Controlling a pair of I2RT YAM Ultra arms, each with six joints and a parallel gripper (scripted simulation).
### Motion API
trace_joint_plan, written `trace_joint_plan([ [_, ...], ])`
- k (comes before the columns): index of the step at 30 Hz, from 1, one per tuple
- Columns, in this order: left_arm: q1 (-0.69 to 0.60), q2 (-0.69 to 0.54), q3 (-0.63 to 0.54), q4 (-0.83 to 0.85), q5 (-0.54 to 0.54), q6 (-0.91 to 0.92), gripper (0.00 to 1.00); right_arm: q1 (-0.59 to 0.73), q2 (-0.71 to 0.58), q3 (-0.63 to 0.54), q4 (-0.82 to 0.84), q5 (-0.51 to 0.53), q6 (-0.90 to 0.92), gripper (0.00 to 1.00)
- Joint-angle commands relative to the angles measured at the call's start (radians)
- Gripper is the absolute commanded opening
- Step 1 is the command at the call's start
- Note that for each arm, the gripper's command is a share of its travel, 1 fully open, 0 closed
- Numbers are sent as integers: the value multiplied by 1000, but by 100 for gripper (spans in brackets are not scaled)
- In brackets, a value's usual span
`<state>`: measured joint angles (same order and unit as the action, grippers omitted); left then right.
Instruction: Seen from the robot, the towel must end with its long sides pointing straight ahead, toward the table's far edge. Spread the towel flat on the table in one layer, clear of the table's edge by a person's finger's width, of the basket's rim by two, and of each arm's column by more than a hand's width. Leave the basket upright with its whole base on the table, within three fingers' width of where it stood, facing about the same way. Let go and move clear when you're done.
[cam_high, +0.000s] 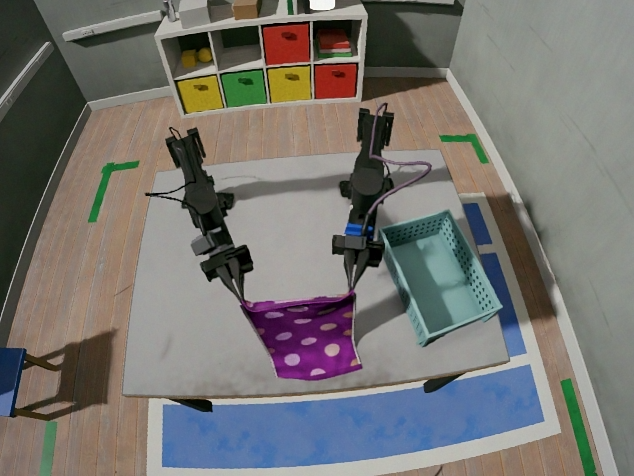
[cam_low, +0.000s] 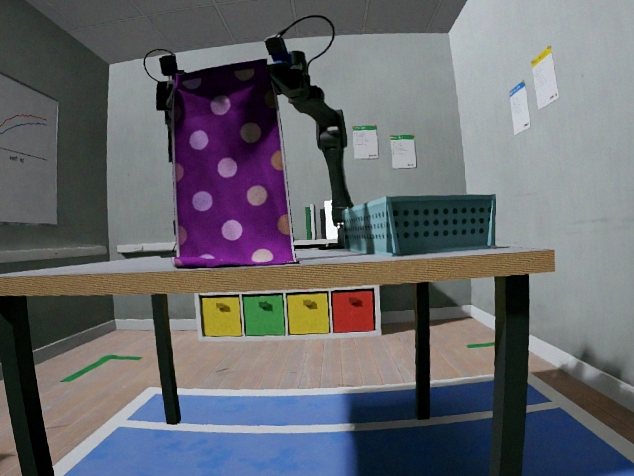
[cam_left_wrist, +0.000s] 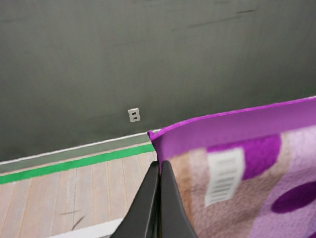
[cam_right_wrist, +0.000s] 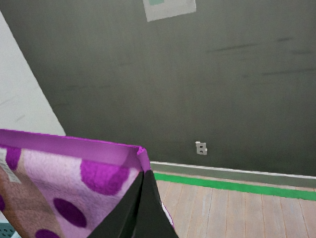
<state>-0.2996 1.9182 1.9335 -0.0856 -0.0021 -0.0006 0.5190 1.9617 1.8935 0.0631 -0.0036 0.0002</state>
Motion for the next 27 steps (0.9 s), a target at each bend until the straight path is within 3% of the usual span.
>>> trace_joint_plan([
  [1,-11,-45,26,-147,0,1,0,12,-51,55,-188,4,-3,0],
  [5,-23,-86,15,-317,1,1,0,26,-98,38,-360,3,-5,0],
  [9,-14,-51,29,-345,-1,-1,0,20,-56,66,-404,5,-3,0],
  [12,-30,-100,-22,-418,0,0,0,35,-109,58,-486,4,-4,0],
  [22,-63,-126,10,-767,0,-3,0,76,-149,50,-834,6,-8,0],
  [27,-74,-135,-7,-855,2,-3,0,89,-146,54,-927,5,-8,0],
])
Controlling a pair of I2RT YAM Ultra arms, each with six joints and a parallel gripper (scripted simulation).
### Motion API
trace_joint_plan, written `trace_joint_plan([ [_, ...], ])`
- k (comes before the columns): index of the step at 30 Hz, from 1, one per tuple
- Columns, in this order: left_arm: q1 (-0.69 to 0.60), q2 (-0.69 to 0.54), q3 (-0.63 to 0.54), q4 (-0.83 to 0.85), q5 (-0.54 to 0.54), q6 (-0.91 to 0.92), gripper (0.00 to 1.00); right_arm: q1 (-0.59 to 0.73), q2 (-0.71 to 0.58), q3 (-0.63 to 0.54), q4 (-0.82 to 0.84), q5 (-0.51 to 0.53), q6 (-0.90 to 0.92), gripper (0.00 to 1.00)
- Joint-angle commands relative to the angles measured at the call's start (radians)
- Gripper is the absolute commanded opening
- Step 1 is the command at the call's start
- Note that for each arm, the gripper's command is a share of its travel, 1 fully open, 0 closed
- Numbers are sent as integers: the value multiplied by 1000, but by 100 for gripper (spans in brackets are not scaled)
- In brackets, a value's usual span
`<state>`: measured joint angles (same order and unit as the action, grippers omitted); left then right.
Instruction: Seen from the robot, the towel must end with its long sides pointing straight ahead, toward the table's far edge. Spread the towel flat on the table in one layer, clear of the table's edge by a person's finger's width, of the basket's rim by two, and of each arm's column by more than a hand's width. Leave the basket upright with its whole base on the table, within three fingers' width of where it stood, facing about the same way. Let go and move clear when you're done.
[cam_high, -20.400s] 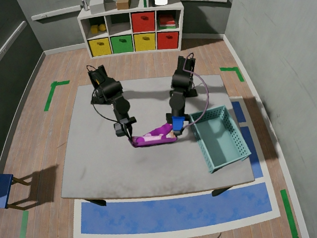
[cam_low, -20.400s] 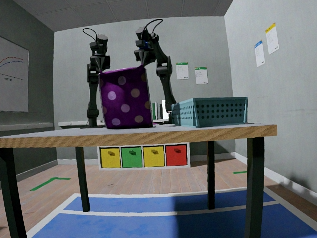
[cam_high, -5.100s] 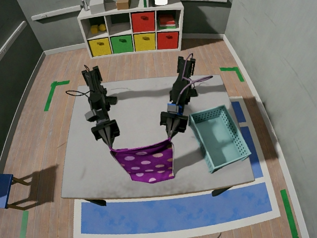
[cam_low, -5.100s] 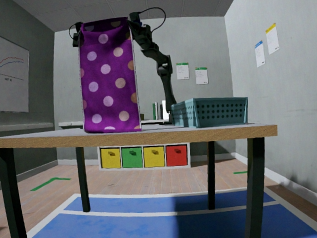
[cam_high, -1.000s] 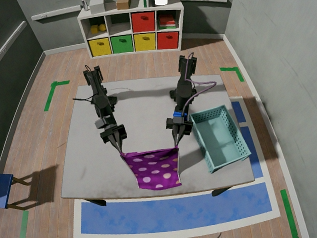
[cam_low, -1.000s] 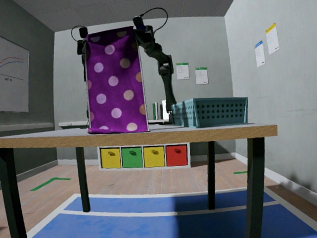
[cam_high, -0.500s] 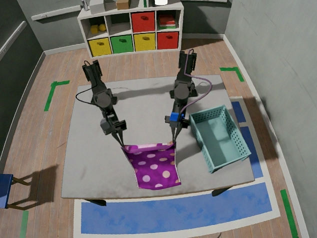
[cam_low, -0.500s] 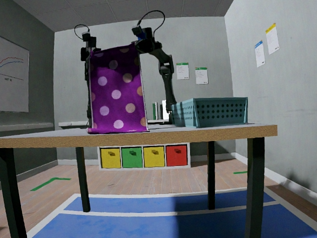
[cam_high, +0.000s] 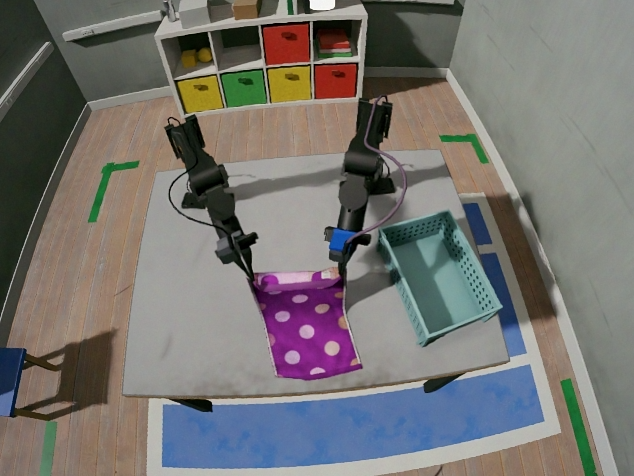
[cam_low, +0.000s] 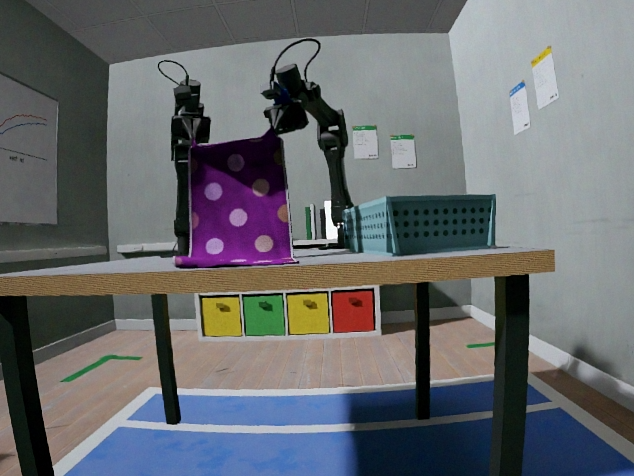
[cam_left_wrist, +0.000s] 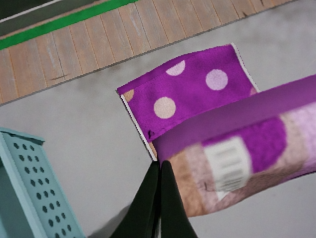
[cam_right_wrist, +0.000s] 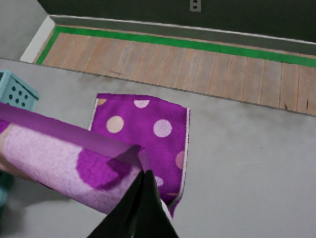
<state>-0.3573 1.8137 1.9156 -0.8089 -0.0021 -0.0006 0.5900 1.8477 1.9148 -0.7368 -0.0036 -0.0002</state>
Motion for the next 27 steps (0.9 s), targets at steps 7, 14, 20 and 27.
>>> trace_joint_plan([
  [7,-39,-52,-80,-226,2,-3,0,46,-41,-47,-245,6,-8,0],
  [14,-65,-182,-359,-78,2,-4,0,77,-134,-268,-153,5,-7,0],
  [20,-96,-310,-618,56,-4,-5,0,114,-254,-527,-17,7,-6,0],
  [27,-131,-421,-842,179,-5,-7,0,155,-357,-754,116,8,-6,0],
])
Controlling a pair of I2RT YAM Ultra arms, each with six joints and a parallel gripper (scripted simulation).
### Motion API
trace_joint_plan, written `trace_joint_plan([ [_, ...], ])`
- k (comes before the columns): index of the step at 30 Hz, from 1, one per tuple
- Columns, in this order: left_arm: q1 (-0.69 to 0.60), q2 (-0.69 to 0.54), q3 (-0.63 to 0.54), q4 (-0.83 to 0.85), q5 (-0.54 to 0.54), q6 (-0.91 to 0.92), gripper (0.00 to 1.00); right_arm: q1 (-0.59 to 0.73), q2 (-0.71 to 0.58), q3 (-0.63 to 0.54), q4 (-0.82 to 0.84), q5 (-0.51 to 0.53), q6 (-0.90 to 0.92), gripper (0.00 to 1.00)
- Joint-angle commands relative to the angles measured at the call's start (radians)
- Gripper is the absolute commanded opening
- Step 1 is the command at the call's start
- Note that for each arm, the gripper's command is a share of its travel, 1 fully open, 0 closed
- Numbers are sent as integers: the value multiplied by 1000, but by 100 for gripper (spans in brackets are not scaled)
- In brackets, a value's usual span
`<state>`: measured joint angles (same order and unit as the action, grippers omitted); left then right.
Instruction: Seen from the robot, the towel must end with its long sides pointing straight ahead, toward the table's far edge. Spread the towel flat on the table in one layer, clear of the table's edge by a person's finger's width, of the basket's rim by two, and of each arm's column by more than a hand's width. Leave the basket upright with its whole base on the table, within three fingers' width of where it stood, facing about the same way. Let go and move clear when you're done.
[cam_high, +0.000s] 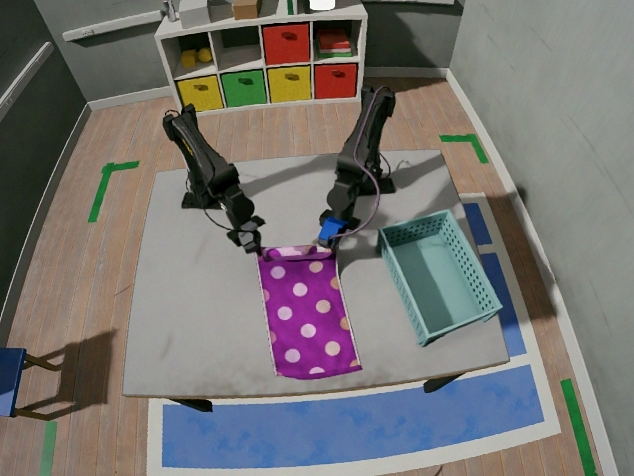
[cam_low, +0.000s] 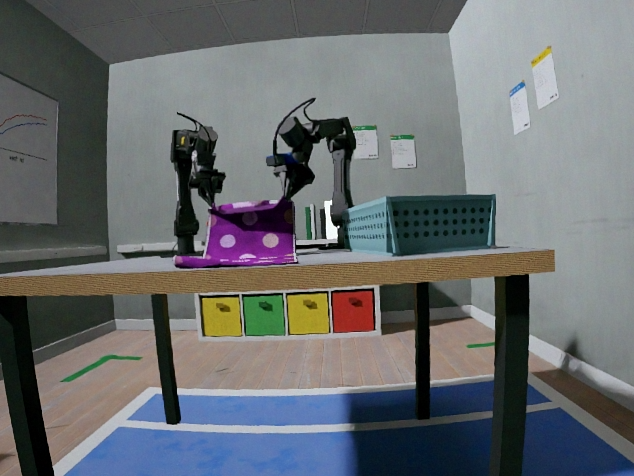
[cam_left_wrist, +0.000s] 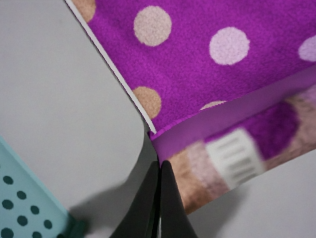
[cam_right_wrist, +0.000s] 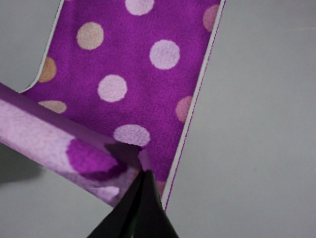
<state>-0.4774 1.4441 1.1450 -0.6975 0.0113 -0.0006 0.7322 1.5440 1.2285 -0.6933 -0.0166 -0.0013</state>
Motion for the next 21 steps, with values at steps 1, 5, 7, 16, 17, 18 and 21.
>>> trace_joint_plan([
  [1,-12,-56,-78,74,-20,-8,0,13,-57,-73,80,22,-4,0],
  [5,-12,-103,-176,127,-21,-9,0,22,-99,-171,139,23,-4,0],
  [7,-48,-139,-258,167,-18,-7,0,55,-130,-253,183,20,-6,0],
  [16,-107,-241,-490,298,-17,-6,0,120,-210,-481,332,18,-9,0],
  [17,-108,-243,-493,301,-19,-7,0,121,-212,-485,336,20,-7,0],
  [18,-110,-246,-496,304,-20,-8,0,113,-197,-468,329,13,-2,0],
  [21,-128,-269,-556,337,-18,-7,0,142,-229,-545,377,18,-9,0],
])
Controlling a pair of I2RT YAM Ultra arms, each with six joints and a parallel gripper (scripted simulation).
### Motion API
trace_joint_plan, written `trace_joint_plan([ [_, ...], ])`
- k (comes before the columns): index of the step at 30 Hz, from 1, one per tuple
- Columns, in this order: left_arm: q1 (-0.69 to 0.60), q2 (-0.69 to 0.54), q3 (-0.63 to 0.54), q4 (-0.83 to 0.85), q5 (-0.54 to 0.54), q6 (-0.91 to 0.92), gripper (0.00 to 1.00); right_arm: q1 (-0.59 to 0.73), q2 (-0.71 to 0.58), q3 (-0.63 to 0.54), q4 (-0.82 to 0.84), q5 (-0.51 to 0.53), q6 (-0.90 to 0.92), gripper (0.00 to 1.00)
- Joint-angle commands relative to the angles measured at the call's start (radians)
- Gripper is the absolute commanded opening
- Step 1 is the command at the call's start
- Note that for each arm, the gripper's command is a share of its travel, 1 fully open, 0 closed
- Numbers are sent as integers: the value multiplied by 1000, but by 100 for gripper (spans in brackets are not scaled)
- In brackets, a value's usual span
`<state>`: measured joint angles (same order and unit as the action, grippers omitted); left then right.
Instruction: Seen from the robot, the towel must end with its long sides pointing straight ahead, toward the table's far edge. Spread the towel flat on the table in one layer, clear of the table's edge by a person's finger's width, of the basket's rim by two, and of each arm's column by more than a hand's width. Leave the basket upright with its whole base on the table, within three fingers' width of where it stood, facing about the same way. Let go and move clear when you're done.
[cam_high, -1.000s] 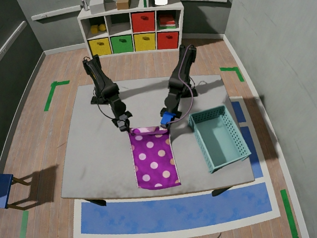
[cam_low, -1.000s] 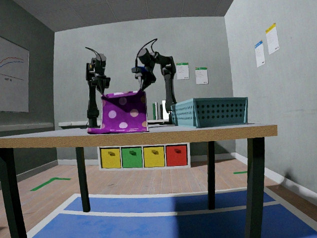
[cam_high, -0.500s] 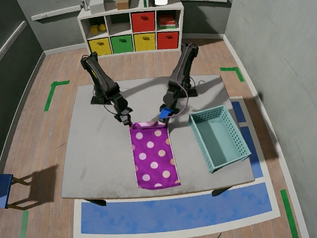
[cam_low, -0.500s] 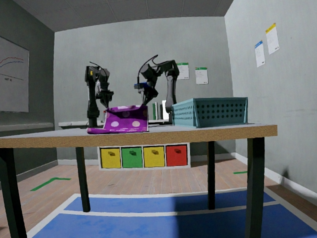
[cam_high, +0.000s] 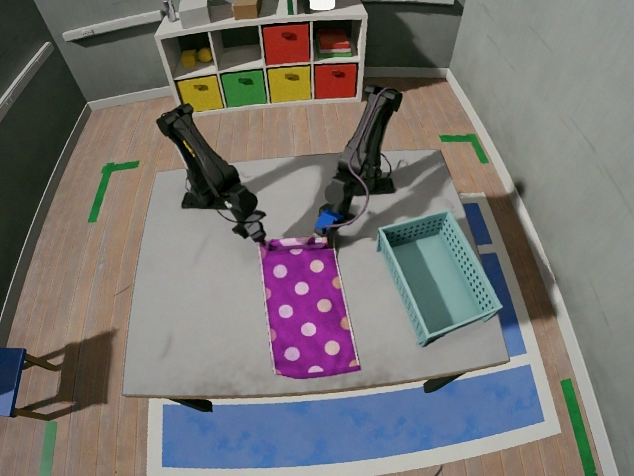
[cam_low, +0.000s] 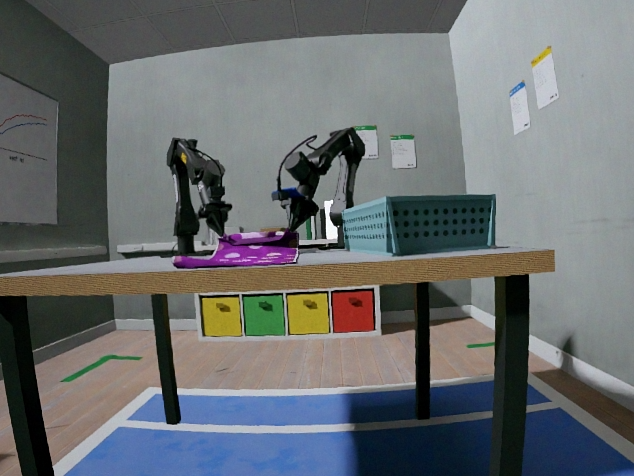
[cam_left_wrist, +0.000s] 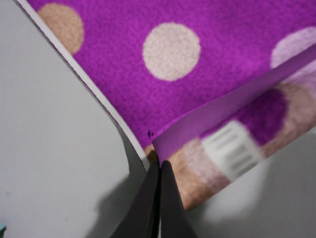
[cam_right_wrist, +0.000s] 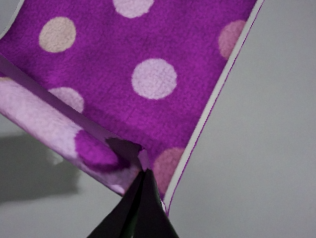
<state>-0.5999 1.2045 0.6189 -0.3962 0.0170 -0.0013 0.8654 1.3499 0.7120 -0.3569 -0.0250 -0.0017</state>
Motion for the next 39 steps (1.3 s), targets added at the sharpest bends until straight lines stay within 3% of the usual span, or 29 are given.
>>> trace_joint_plan([
  [1,1,-35,-37,42,-27,-9,0,12,-38,-35,50,30,-6,0],
  [15,-95,-114,-266,191,-25,-7,0,103,-75,-255,232,28,-8,0],
  [39,-122,-125,-331,220,-29,-9,0,130,-70,-315,273,30,-8,0],
])
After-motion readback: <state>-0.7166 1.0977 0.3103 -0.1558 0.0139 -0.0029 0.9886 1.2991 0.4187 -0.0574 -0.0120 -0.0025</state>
